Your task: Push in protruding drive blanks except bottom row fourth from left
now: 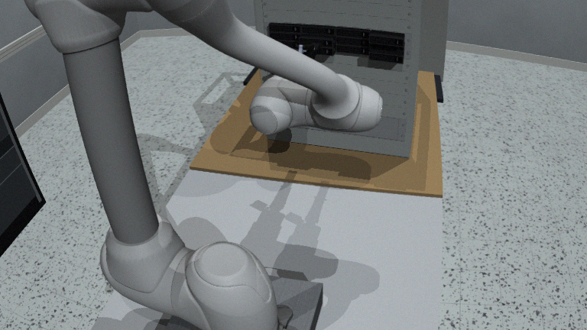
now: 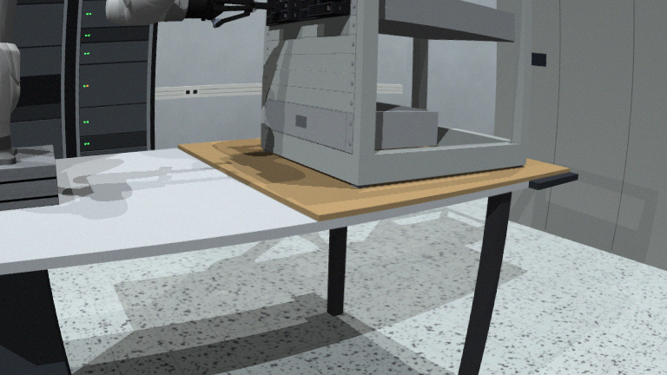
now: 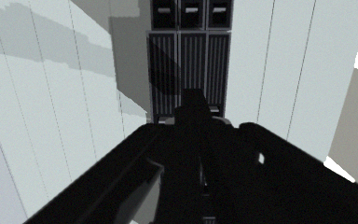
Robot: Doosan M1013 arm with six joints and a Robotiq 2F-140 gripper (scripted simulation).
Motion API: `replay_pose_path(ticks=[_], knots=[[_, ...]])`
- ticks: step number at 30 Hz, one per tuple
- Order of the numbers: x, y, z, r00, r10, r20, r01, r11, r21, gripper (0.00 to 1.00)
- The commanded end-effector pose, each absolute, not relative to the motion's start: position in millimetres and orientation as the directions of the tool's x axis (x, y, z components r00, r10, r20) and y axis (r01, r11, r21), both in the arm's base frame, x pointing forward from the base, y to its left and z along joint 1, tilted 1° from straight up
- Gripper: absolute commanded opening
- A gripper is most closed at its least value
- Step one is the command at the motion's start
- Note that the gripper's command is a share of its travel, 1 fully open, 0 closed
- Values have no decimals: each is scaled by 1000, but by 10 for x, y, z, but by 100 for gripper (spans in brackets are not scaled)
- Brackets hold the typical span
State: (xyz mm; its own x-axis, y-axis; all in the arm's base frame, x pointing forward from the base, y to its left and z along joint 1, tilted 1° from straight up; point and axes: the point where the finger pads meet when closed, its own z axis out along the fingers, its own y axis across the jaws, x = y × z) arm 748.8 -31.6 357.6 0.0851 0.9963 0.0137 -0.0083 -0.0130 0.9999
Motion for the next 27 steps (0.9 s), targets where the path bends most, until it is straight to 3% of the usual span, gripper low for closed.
replay_pose_path(ticks=[1,27], knots=[[7481,-346,3585,85,996,14,-9,-13,1000,10],[7261,-1335,3713,85,996,14,-9,-13,1000,10]])
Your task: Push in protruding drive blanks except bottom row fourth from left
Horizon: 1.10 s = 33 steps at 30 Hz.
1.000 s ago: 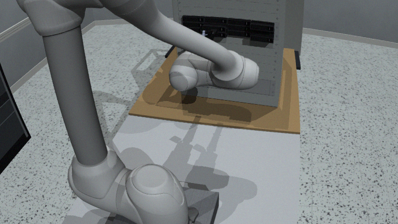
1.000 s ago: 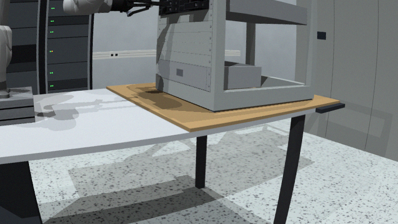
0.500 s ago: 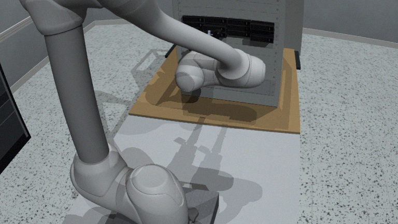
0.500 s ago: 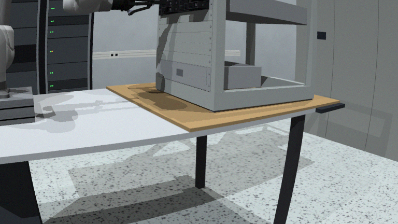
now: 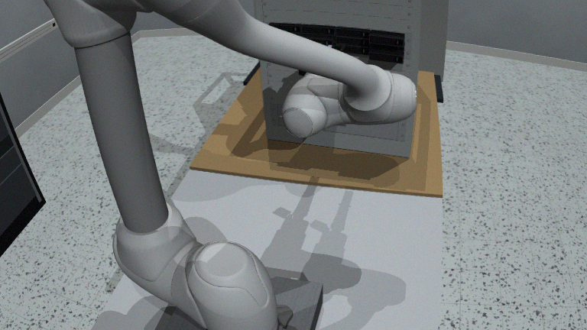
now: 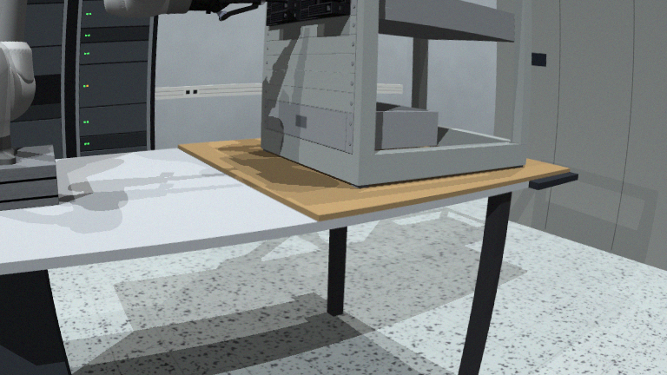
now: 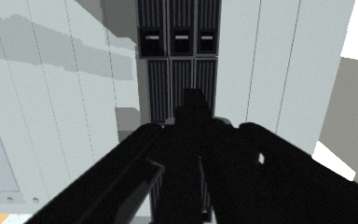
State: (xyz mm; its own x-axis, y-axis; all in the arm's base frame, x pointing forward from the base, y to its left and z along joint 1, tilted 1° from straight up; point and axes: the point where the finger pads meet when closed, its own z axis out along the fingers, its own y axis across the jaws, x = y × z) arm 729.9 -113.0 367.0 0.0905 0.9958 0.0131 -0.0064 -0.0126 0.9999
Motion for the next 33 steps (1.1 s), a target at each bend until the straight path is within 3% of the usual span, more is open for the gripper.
replay_pose_path(ticks=[1,20,33], knots=[[7248,-1393,3720,85,996,14,-9,-13,1000,10],[7061,-2229,3828,85,996,14,-9,-13,1000,10],[7021,-2409,3851,85,996,14,-9,-13,1000,10]])
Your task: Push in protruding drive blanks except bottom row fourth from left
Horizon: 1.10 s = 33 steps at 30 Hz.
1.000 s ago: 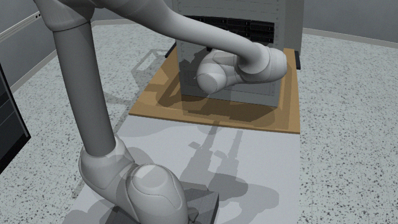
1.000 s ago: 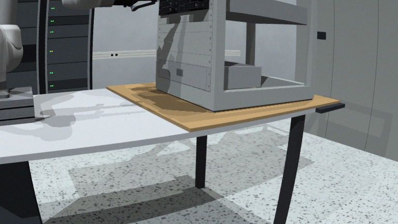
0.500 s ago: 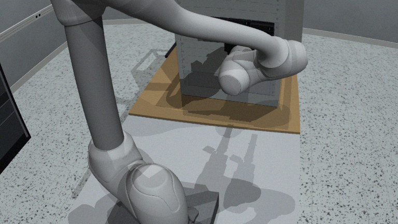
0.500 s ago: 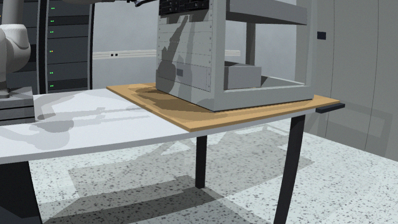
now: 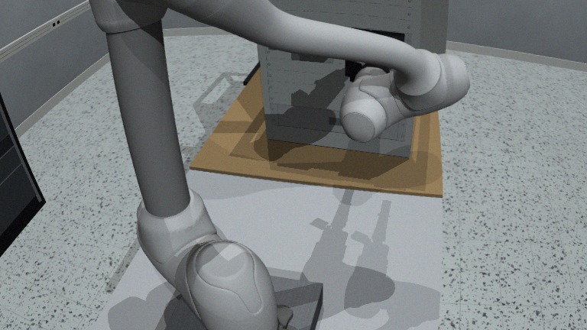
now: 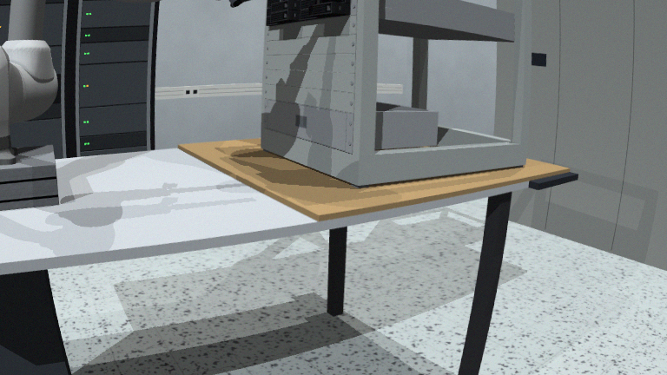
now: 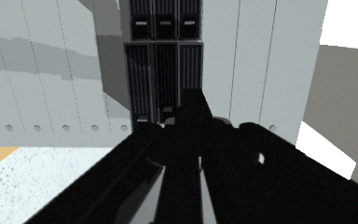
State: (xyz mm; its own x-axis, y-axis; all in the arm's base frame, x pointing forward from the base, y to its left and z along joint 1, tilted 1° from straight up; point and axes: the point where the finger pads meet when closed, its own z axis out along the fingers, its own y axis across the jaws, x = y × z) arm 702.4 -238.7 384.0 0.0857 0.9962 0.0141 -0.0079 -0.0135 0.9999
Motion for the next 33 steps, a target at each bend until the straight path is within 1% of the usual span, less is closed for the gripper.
replay_pose_path(ticks=[1,8,16,33], knots=[[7020,-2411,3852,85,996,14,-9,-13,1000,10],[7034,-2415,3852,85,996,14,-9,-13,1000,10],[7397,-2446,3855,85,996,14,-9,-13,1000,10],[7411,-2447,3855,85,996,14,-9,-13,1000,10]])
